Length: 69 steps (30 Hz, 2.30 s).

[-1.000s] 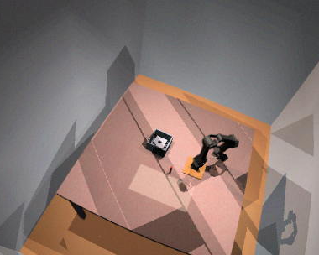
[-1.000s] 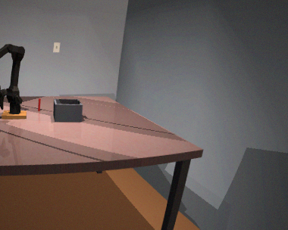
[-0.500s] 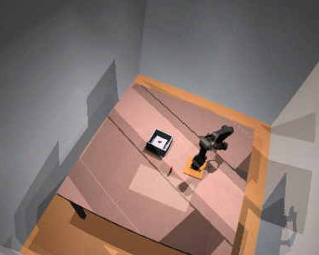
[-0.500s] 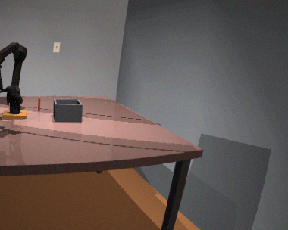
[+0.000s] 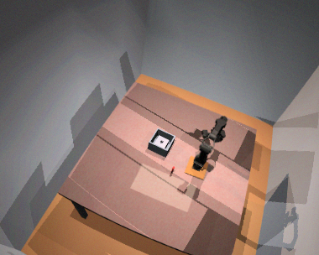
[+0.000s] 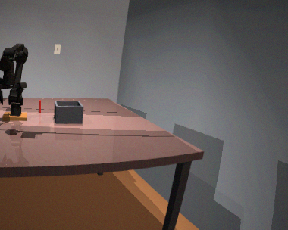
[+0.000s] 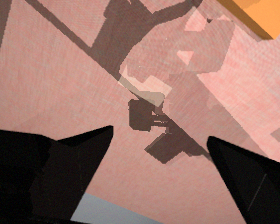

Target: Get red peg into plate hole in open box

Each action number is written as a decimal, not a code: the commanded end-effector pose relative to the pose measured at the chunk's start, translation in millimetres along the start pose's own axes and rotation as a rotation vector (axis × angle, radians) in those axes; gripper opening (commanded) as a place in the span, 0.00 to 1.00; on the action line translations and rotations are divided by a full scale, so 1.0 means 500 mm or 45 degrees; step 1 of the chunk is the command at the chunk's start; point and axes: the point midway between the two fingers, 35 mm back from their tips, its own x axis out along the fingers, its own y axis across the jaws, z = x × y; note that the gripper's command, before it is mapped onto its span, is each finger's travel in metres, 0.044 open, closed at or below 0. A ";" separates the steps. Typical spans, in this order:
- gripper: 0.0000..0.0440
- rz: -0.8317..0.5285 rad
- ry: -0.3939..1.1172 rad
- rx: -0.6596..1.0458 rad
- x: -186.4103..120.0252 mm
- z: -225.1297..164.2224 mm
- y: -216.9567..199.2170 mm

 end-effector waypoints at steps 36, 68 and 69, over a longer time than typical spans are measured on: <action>1.00 0.124 0.385 -1.676 -0.187 -0.049 -0.361; 1.00 -0.101 0.423 -3.060 -0.206 0.186 -0.562; 1.00 -0.111 0.409 -3.096 -0.198 0.195 -0.567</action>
